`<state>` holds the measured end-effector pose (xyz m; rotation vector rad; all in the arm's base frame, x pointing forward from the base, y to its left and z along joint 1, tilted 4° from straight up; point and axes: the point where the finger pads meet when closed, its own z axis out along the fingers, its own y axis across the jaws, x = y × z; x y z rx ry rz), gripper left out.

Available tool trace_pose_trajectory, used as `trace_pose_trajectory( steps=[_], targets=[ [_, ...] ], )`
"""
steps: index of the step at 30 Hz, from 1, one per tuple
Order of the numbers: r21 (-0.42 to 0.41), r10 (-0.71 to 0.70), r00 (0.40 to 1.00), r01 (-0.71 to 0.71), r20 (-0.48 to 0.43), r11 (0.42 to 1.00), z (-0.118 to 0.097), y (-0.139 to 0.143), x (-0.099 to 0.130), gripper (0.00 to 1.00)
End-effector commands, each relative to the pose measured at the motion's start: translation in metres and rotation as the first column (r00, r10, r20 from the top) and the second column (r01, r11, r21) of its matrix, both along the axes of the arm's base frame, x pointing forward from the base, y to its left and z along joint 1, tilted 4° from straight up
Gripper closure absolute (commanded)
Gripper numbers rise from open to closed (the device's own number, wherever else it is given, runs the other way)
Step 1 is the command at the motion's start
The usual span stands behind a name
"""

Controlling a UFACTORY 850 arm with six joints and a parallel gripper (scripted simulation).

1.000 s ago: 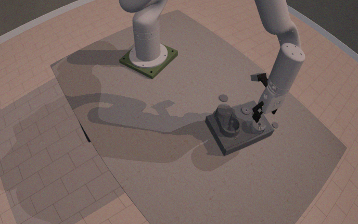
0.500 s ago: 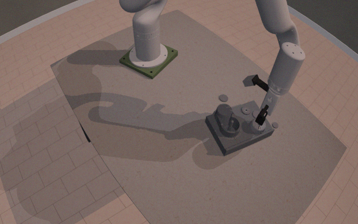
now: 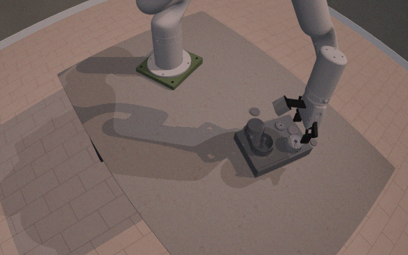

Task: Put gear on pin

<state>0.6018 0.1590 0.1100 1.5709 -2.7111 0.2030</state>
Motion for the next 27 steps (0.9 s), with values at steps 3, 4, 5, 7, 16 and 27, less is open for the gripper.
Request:
trace_pose_trajectory(
  steps=[3, 4, 5, 7, 16, 27],
  targets=[
    [0.009, 0.374, 0.926, -0.374, -0.045, 0.927, 0.0010, 0.0004, 0.0008, 0.00],
    [0.006, 0.423, 0.905, -0.423, -0.049, 0.906, 0.0010, 0.0004, 0.0007, 0.00],
    [0.003, 0.470, 0.881, -0.471, -0.053, 0.882, 0.0010, 0.0005, 0.0007, 0.00],
    [-0.003, 0.561, 0.825, -0.562, -0.063, 0.827, 0.0010, 0.0005, 0.0007, 0.00],
    [-0.009, 0.850, 0.515, -0.856, -0.107, 0.518, 0.0010, 0.0006, 0.0006, 0.00],
    [0.034, 0.987, -0.030, -0.999, -0.158, -0.025, 0.0009, 0.0006, 0.0006, 0.00]
  ],
)
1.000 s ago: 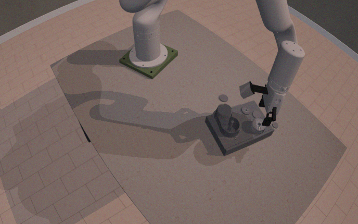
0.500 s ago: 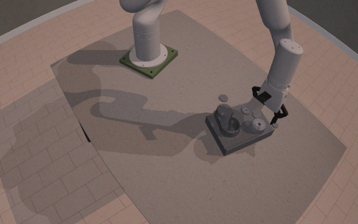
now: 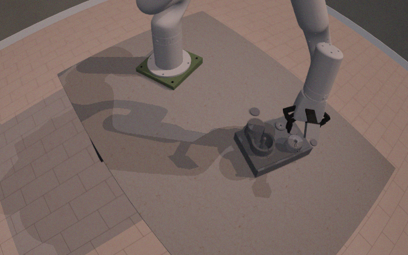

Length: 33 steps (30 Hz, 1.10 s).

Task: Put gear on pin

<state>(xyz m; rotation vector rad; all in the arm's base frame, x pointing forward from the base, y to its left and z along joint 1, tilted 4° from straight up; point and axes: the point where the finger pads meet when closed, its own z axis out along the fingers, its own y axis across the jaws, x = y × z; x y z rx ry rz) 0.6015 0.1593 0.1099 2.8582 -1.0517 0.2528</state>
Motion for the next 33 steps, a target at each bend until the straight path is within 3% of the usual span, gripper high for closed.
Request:
trace_pose_trajectory(
  steps=[1, 2, 3, 8, 10, 11, 33],
  targets=[
    [0.030, 0.216, 0.974, -0.214, -0.066, 0.976, 0.0011, 0.0003, 0.0009, 0.00],
    [0.030, 0.216, 0.974, -0.214, -0.066, 0.976, 0.0011, 0.0003, 0.0009, 0.00],
    [0.037, 0.351, 0.932, -0.349, -0.094, 0.936, 0.0011, 0.0003, 0.0009, 0.00],
    [0.071, 0.501, 0.855, -0.496, -0.133, 0.866, 0.0011, 0.0003, 0.0009, 0.00],
    [0.071, 0.501, 0.855, -0.496, -0.133, 0.865, 0.0011, 0.0003, 0.0009, 0.00],
    [0.071, 0.501, 0.855, -0.496, -0.133, 0.865, 0.0011, 0.0003, 0.0009, 0.07],
    [0.071, 0.501, 0.855, -0.496, -0.133, 0.865, 0.0011, 0.0003, 0.0009, 0.07]
  ],
)
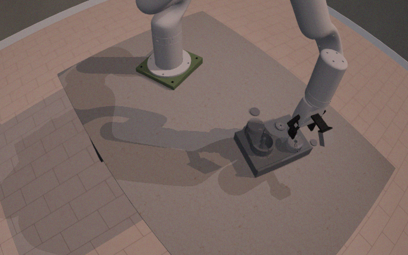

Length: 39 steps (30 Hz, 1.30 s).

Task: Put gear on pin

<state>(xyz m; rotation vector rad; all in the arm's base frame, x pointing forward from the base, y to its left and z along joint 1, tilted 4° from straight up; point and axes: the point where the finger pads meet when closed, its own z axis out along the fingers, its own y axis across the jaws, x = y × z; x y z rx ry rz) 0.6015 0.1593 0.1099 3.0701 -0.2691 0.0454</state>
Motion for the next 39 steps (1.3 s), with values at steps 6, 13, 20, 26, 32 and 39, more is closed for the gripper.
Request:
trace_pose_trajectory(
  steps=[6, 13, 20, 26, 32, 39],
  targets=[
    [0.001, 0.000, 1.000, 0.000, 0.002, 1.000, 0.001, 0.000, 0.001, 0.07],
    [0.001, 0.000, 1.000, 0.000, 0.002, 1.000, 0.001, 0.000, 0.001, 0.07],
    [0.001, 0.000, 1.000, 0.000, 0.002, 1.000, 0.001, 0.000, 0.001, 0.07],
    [0.001, 0.000, 1.000, 0.000, 0.002, 1.000, -0.002, 0.000, 0.001, 0.07],
    [0.001, 0.000, 1.000, 0.000, 0.002, 1.000, -0.006, 0.000, 0.001, 0.07],
    [0.001, 0.000, 1.000, 0.000, 0.002, 1.000, -0.011, -0.001, 0.001, 0.07]
  ],
)
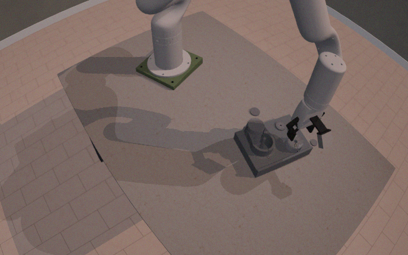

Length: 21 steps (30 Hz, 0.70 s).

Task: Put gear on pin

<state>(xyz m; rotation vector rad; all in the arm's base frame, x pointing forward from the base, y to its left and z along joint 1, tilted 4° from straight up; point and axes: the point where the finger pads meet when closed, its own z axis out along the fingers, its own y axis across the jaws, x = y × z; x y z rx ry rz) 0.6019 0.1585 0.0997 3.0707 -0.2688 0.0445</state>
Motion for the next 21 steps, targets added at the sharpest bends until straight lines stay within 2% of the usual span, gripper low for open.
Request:
trace_pose_trajectory(
  steps=[1, 21],
  targets=[
    [0.001, 0.000, 1.000, 0.000, 0.002, 1.000, -0.002, 0.000, 0.001, 0.07],
    [0.001, 0.000, 1.000, 0.000, 0.002, 1.000, -0.022, -0.001, 0.002, 0.07]
  ],
)
